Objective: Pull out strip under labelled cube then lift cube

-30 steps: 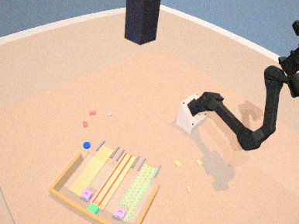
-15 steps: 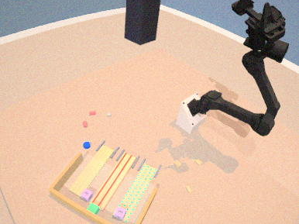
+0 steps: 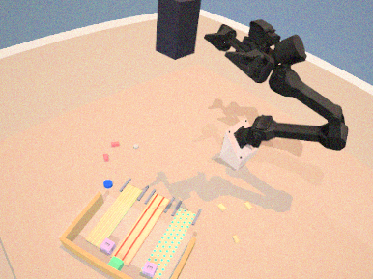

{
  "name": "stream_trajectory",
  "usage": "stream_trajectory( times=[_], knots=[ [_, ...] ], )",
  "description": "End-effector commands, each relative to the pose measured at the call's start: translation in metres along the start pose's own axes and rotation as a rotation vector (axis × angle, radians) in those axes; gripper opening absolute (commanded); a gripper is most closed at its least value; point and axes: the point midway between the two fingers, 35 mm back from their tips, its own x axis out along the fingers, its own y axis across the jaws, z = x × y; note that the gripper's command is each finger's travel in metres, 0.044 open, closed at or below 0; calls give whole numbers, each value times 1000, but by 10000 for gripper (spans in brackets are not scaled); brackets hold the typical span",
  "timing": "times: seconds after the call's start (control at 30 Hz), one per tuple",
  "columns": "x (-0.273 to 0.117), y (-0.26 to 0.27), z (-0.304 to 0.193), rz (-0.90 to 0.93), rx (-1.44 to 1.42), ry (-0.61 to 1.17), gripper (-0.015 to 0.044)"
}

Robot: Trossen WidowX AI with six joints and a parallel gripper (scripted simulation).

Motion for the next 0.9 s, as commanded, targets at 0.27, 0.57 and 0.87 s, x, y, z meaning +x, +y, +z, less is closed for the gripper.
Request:
stream_trajectory(
  times=[0.27, 0.57, 0.87],
  knots=[
    [21, 17, -200, 199, 25, 599, 400],
    [-7, 38, -285, 330, 31, 867, 400],
    [-7, 38, -285, 330, 31, 867, 400]
  ],
)
